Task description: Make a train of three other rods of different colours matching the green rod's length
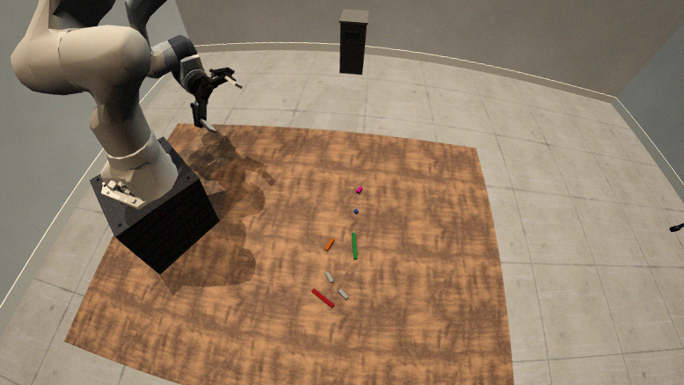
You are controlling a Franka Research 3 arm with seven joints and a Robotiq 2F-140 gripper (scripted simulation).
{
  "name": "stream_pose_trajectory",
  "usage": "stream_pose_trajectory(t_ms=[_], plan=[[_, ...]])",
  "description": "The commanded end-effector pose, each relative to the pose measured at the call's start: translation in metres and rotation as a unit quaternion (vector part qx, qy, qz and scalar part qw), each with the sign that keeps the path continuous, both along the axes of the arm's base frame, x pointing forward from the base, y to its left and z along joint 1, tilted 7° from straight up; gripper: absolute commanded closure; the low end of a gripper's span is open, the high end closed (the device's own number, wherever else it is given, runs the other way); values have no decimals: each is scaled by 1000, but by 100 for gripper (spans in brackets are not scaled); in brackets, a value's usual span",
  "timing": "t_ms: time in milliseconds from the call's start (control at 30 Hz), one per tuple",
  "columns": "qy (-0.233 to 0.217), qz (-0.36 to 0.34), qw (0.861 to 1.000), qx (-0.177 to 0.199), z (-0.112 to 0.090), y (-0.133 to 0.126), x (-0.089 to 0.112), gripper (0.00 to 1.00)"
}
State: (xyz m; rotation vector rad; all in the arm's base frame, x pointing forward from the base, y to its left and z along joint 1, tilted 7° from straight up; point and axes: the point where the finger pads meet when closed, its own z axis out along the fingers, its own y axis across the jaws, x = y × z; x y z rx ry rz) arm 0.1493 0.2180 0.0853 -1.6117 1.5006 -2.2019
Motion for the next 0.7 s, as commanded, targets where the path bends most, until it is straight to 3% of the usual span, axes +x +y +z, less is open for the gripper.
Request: stream_pose_trajectory(t_ms=[0,133,200,333,367,433,467,633,667], plan=[[17,-4,997,80,-27,-11,17,0],[25,-13,994,101,-32,-22,25,0],[37,-26,990,132,-39,-37,42,0],[42,-32,988,146,-43,-44,48,0],[52,-43,983,171,-49,-56,60,0],[52,-43,983,171,-49,-57,60,0],[60,-52,977,195,-55,-68,73,0],[74,-67,969,227,-63,-86,86,0],[80,-75,963,247,-67,-95,98,0]])
